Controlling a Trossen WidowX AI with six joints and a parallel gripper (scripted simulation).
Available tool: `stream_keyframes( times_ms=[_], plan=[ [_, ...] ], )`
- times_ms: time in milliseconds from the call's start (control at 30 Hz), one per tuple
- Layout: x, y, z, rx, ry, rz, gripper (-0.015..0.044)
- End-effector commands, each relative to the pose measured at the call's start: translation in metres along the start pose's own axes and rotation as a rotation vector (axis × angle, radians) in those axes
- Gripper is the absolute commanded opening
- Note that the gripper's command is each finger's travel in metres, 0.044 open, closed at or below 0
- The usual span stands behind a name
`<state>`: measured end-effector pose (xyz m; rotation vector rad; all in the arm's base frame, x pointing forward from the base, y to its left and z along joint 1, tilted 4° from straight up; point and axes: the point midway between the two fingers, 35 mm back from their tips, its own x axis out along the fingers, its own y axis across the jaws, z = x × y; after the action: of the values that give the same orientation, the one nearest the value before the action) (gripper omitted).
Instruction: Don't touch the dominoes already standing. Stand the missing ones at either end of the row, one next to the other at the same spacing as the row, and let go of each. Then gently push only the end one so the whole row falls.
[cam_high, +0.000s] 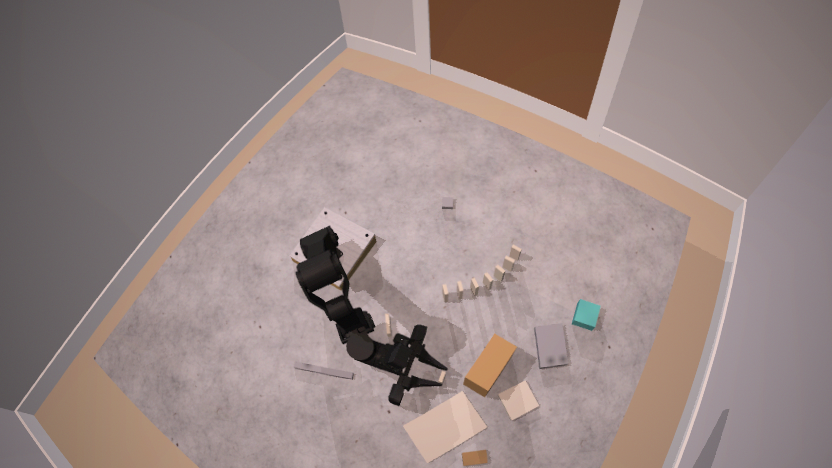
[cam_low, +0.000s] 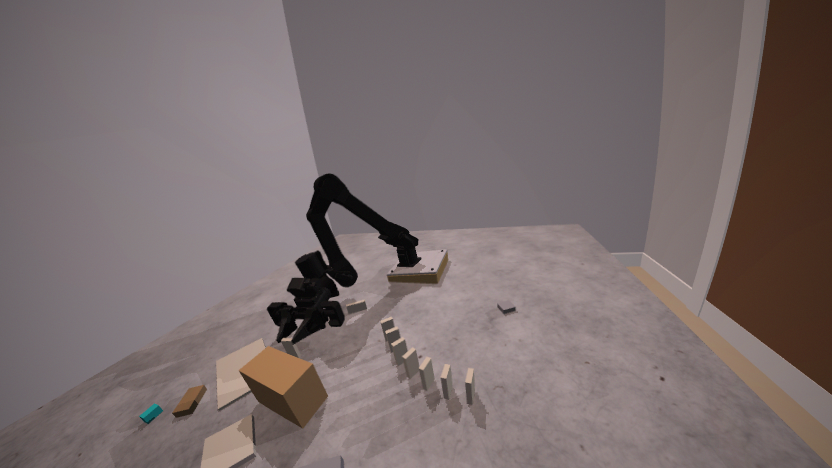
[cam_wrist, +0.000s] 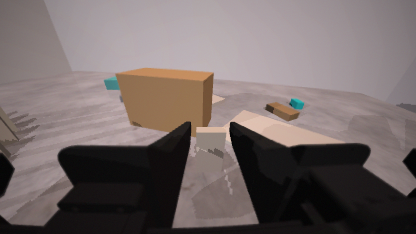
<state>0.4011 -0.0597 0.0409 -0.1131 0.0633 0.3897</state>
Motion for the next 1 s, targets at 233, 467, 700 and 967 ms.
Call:
stream_keyframes(
  times_ms=[233, 467, 700, 967],
  plan=[
    [0.000, 0.000, -0.001, 0.000, 0.000, 0.002, 0.0440],
    [-0.001, -0.001, 0.029, 0.000, 0.000, 0.001, 0.0440],
    [-0.004, -0.002, 0.049, 0.003, 0.003, -0.003, 0.0440],
    [0.018, -0.045, 0.051, 0.096, 0.114, -0.134, 0.0440]
  ],
)
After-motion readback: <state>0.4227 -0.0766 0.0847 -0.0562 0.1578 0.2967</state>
